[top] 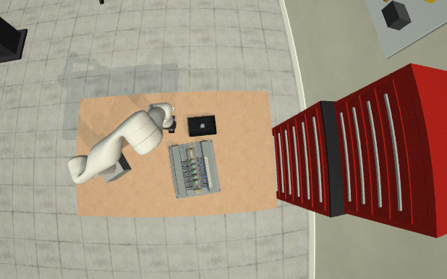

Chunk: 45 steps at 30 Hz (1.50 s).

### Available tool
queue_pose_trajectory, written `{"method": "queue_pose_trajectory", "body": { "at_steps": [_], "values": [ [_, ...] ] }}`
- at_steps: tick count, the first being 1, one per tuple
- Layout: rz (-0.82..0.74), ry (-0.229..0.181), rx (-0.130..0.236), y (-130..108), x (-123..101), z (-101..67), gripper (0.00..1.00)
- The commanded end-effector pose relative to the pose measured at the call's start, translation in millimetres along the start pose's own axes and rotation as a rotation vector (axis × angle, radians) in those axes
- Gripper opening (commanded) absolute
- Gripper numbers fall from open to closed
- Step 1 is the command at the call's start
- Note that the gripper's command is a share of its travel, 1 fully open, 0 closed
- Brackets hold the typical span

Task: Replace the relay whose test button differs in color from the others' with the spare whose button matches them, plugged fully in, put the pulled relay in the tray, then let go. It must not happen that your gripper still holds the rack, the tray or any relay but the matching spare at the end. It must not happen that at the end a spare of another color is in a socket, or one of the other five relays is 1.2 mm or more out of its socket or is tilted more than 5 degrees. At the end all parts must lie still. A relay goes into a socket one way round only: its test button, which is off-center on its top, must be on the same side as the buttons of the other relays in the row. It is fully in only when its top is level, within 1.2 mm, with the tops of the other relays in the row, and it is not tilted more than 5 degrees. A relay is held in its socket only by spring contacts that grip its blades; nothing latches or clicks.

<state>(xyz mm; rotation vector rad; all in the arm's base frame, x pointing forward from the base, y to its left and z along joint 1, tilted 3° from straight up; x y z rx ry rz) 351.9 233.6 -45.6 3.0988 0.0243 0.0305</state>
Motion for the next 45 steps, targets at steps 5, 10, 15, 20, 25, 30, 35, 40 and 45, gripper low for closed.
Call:
{"method": "queue_pose_trajectory", "body": {
  "at_steps": [5,10,15,20,25,30,35,40,45],
  "values": [
    [0.007,0.003,0.004,-1.8,1.1,3.9,1.00],
    [0.003,0.002,0.002,-0.5,0.4,4.3,1.00],
    [0.004,0.002,0.003,-0.9,0.7,7.0,1.00],
    [0.006,0.003,0.004,-1.3,0.9,9.6,1.00],
    [0.002,0.001,0.001,0.1,-0.1,10.0,1.00],
    [0.004,0.002,0.002,-1.2,0.8,13.7,1.00],
    [0.005,0.003,0.003,-2.4,1.6,17.4,1.00],
    [0.007,0.003,0.004,-3.1,2.1,19.6,1.00],
    [0.003,0.002,0.002,-2.4,1.8,19.7,1.00]
  ]
}}
Point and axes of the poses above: the point where the finger pads meet when closed, its own z axis out along the fingers, its own x axis across the jaws, y = z × x, the point moved 5 cm from there along -z, back along the fingers, and after that the axes turned 4 degrees about -z, right-handed, at the moved point
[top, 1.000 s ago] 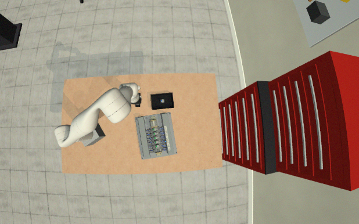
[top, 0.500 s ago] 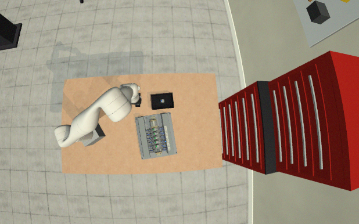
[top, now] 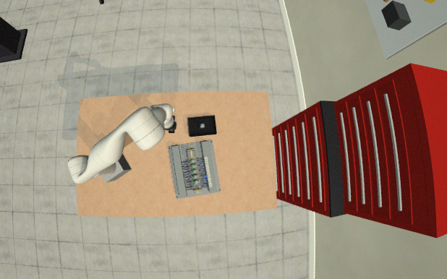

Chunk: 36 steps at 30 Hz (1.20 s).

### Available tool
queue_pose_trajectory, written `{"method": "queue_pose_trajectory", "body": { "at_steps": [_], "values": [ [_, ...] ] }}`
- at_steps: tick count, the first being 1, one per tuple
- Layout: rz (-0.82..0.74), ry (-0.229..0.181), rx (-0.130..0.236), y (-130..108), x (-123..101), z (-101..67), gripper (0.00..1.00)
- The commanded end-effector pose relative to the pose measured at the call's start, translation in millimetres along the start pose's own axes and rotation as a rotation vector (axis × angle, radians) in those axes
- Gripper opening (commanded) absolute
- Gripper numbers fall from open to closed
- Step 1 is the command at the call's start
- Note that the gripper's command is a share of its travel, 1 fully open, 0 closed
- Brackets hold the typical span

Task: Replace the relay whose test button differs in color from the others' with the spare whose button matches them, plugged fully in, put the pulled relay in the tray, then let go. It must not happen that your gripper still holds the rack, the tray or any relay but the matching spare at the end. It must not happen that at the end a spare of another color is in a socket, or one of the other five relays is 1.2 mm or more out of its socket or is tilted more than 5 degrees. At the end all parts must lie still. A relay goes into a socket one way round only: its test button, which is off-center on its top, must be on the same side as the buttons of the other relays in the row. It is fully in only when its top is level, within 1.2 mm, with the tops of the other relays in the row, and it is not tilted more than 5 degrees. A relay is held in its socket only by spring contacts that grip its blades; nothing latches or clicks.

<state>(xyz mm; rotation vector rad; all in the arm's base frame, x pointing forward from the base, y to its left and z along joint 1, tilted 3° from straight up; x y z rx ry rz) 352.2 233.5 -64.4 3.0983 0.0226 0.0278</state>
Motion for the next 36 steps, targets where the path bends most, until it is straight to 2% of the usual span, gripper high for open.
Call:
{"method": "queue_pose_trajectory", "body": {
  "at_steps": [1,10,36],
  "values": [
    [0.002,0.004,0.003,-2.0,2.0,1.3,1.00],
    [0.005,0.005,0.005,-4.8,3.7,5.1,1.00],
    [0.002,0.003,0.003,-3.6,2.9,2.9,1.00]
  ]
}}
Point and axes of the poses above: the point where the finger pads meet when closed, its own z axis out along the fingers, its own x axis across the jaws, y = z × x, the point moved 5 cm from there along -z, back along the fingers, and after that the axes turned 4 degrees about -z, right-handed, at the moved point
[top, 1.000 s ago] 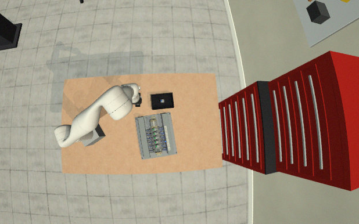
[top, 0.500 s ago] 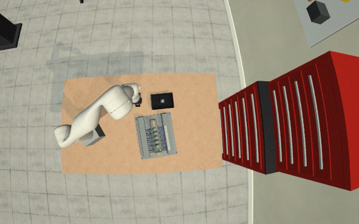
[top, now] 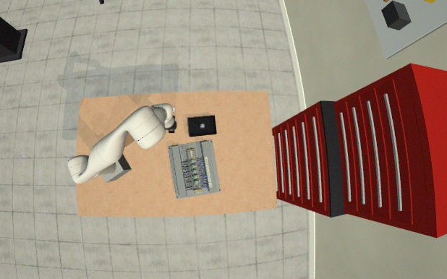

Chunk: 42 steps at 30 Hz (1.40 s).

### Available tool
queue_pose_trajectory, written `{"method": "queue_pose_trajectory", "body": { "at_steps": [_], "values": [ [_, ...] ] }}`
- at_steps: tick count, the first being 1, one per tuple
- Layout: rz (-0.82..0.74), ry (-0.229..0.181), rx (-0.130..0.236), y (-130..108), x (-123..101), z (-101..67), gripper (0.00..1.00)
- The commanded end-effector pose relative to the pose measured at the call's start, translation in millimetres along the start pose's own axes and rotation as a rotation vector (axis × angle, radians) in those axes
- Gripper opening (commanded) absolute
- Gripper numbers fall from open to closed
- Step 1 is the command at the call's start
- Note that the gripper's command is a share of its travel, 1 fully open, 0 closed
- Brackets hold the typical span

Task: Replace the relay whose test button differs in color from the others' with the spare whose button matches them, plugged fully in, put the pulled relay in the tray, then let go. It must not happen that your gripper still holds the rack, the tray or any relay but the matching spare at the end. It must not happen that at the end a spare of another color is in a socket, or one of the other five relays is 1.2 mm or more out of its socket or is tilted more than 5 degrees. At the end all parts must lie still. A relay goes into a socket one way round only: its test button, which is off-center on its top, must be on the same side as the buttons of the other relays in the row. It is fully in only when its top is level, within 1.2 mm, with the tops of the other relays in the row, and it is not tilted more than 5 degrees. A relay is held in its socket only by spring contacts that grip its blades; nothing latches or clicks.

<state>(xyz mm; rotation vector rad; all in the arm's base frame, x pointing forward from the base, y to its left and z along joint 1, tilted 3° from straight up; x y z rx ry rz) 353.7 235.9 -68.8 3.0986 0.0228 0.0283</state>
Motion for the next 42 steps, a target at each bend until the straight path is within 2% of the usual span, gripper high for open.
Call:
{"method": "queue_pose_trajectory", "body": {
  "at_steps": [1,42],
  "values": [
    [0.003,0.003,0.003,-1.2,1.6,-1.5,1.00],
    [0.006,0.005,0.004,-1.3,2.1,-4.5,1.00]
  ]
}}
Point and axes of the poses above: the point where the finger pads meet when closed, its own z axis out along the fingers, its own x axis across the jaws, y = z × x, the point moved 5 cm from there along -z, back along the fingers, and after that the axes turned 4 degrees about -z, right-handed, at the moved point
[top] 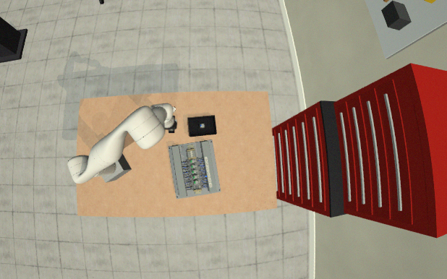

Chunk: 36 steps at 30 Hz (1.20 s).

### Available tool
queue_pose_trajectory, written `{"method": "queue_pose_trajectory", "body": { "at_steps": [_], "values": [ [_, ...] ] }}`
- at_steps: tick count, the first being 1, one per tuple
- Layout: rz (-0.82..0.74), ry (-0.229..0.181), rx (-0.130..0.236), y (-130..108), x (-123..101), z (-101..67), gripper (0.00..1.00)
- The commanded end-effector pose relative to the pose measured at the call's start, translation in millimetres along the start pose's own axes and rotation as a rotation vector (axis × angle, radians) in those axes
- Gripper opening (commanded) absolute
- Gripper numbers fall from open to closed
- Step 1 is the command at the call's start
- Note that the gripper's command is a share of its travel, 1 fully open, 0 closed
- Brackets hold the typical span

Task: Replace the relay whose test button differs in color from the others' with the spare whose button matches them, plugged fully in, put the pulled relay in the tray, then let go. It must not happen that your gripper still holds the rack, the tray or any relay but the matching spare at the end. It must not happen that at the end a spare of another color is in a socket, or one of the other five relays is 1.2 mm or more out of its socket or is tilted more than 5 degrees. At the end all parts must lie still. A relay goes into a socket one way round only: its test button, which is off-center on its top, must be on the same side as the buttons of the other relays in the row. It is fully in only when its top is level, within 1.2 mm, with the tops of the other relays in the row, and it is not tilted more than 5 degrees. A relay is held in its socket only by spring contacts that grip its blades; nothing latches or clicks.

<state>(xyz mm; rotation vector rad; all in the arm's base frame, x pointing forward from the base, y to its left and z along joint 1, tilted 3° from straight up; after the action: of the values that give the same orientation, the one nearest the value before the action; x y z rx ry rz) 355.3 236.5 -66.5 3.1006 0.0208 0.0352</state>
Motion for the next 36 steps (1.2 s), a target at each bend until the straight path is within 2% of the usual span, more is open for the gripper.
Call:
{"method": "queue_pose_trajectory", "body": {
  "at_steps": [1,36],
  "values": [
    [0.004,0.000,0.002,-0.8,0.4,-2.2,1.00],
    [0.004,0.000,0.002,0.4,-1.6,-2.5,1.00]
  ]
}}
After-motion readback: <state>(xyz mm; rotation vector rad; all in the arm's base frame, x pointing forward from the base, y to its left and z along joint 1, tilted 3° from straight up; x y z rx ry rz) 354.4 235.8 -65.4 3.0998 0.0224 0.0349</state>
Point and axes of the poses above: the point where the finger pads meet when closed, its own z axis out along the fingers, its own x axis across the jaws, y = z × x, the point moved 5 cm from there along -z, back along the fingers, and after that the axes turned 4 degrees about -z, right-handed, at the moved point
